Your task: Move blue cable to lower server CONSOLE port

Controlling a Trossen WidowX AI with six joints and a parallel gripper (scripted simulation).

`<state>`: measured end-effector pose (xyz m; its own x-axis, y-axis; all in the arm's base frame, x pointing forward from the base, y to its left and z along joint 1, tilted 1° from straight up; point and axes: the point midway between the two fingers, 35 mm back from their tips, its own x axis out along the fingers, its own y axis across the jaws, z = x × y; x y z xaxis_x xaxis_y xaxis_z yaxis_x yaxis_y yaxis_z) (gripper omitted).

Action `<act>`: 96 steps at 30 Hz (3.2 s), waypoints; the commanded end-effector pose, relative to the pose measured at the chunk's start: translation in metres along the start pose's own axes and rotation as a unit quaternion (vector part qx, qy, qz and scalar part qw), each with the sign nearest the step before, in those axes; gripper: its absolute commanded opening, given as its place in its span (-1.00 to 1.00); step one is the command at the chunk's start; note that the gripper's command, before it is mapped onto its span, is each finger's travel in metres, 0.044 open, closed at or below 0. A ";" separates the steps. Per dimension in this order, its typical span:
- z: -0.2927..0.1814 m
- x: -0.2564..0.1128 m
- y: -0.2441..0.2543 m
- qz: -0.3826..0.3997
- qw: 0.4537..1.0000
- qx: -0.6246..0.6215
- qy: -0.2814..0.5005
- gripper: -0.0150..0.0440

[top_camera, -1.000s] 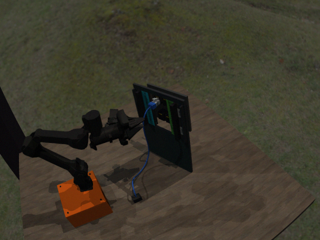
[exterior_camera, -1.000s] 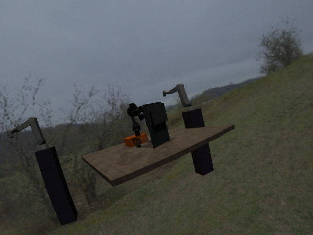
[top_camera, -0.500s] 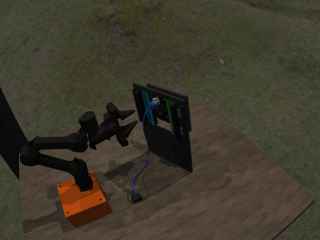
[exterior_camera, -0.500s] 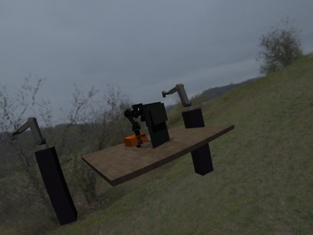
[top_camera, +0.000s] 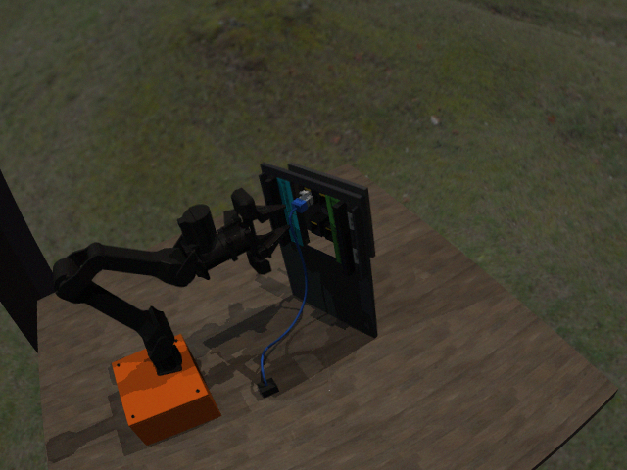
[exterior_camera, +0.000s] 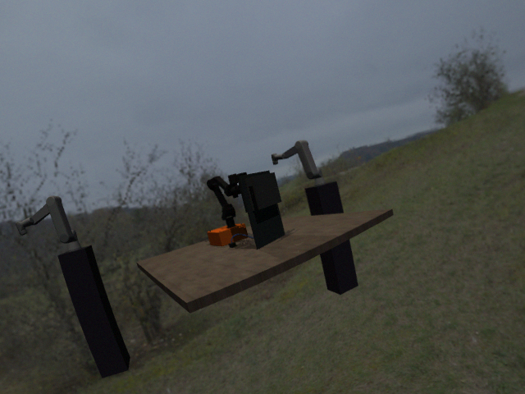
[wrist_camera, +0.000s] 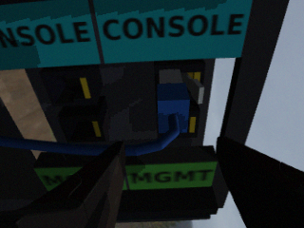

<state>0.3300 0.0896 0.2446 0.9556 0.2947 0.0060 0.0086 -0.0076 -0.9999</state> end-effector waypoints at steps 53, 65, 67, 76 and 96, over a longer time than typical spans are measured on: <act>0.015 0.058 -0.005 -0.007 1.000 0.000 -0.001 0.07; 0.015 0.058 -0.005 -0.007 1.000 0.000 -0.001 -0.20; 0.015 0.058 -0.005 -0.007 1.000 0.000 -0.001 -0.25; 0.015 0.058 -0.005 -0.007 1.000 0.000 -0.001 -0.45; 0.013 0.053 -0.005 -0.010 1.000 -0.002 0.001 -0.49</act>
<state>0.3794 0.1195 0.2512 0.9557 0.2929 0.0279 0.0295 -0.0012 -0.9996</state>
